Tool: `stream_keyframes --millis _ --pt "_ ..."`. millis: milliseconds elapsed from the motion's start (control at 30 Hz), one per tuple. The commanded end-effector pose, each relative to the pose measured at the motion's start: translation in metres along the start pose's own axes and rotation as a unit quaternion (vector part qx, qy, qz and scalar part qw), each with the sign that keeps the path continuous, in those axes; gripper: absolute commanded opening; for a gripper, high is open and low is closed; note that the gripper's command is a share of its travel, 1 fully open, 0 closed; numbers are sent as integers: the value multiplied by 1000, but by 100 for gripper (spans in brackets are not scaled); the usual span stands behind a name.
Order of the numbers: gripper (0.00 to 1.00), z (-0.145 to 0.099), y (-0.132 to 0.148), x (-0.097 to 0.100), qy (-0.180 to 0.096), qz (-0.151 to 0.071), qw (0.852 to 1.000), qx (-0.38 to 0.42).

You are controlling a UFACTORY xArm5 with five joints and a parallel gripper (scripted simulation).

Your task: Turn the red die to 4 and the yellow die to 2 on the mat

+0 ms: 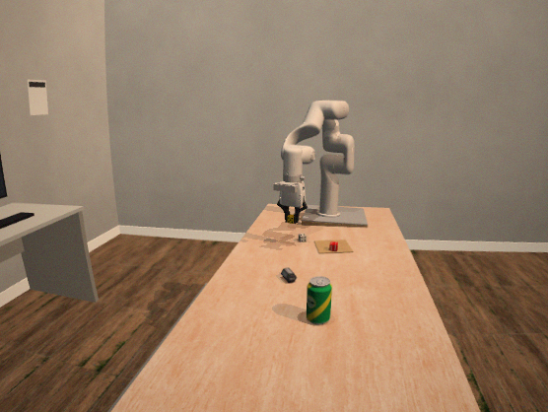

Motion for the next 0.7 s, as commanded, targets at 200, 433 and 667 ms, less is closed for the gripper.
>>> stream_keyframes --millis 200,433,667 --pt "27 4 -14 1 2 -1 996 88" --pt "27 7 -35 1 3 -3 978 210" --pt "27 9 -53 1 3 -4 950 311"
Point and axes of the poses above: the point where the finger pads meet when closed, its own x axis back along the fingers, its own y axis across the jaws, z = x × y, the point moved 2 cm from there along x, back along the fingers, and after that the axes turned 8 degrees about x, right-handed, at the moved point
